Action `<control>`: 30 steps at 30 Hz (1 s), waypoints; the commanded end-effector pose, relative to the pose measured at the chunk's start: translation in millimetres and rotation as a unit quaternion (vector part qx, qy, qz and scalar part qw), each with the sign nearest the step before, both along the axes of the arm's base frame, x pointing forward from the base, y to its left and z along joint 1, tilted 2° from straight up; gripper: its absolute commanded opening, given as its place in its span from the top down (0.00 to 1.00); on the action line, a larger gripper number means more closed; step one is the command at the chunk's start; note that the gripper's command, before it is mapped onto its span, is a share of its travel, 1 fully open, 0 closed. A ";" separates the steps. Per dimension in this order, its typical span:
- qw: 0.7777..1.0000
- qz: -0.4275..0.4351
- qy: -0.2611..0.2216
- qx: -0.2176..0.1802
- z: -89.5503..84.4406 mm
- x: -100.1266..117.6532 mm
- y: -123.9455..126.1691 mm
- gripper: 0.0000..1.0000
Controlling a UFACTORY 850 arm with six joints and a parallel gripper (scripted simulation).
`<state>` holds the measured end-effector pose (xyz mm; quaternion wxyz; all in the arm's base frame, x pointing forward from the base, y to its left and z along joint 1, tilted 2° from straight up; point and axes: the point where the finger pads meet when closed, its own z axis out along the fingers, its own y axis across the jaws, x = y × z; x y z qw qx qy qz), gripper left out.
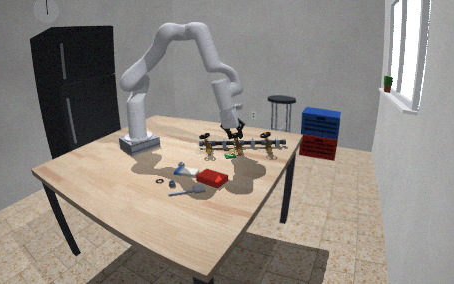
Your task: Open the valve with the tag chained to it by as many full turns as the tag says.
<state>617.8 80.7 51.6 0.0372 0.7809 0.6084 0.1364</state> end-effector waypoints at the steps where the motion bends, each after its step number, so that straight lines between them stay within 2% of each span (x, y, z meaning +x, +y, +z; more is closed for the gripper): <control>1: 1.000 0.001 -0.007 0.004 1.0 1.0 -0.1 1.00; 24: 1.000 0.001 -0.007 0.004 1.0 1.0 -0.1 1.00; 25: 1.000 0.001 -0.007 0.004 1.0 1.0 -0.1 0.00; 30: 1.000 0.001 -0.007 0.004 1.0 1.0 -0.1 0.00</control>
